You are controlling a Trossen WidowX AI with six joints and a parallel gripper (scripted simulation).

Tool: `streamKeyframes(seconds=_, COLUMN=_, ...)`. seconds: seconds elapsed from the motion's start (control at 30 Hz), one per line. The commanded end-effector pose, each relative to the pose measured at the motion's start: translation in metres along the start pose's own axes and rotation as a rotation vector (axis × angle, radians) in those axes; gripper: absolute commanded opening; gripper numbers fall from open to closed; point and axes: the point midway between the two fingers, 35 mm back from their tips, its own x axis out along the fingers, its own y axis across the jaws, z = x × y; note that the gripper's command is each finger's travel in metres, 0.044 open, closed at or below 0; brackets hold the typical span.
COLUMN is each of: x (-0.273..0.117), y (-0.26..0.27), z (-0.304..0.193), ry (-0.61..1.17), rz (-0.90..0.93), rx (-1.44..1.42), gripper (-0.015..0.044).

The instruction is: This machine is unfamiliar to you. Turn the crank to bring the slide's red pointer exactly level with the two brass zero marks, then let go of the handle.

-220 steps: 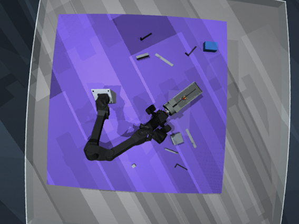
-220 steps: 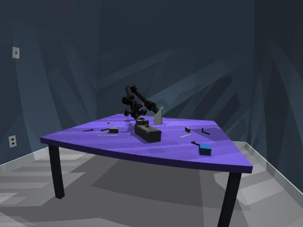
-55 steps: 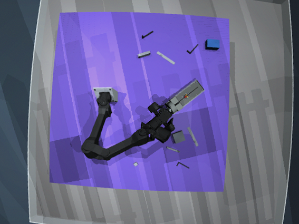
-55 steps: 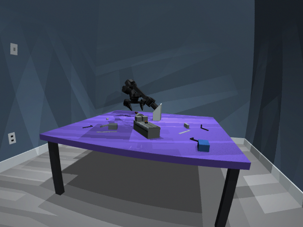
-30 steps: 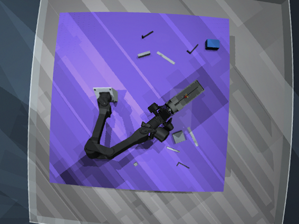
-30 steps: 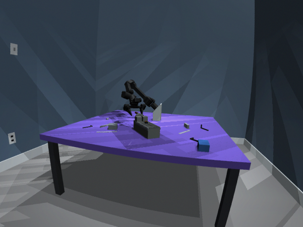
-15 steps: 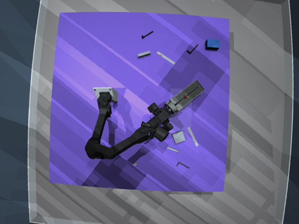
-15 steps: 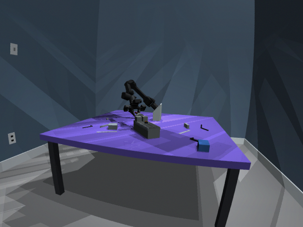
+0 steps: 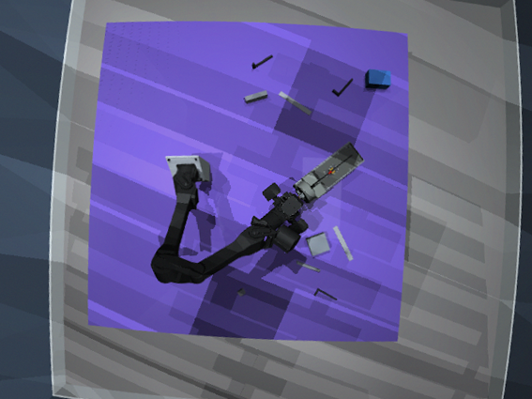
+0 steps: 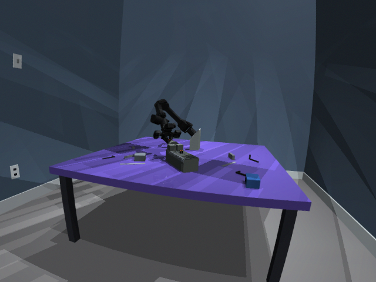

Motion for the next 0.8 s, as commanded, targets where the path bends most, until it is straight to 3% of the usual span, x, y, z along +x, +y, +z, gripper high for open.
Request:
streamKeyframes(seconds=0.0, x=0.0, y=-0.003, z=0.0, ry=-0.003, rz=0.0, rx=-0.004, gripper=0.0)
streamKeyframes(seconds=0.77, x=0.005, y=-0.02, z=-0.005, ry=-0.003, rz=-0.001, rx=-0.004, gripper=0.0)
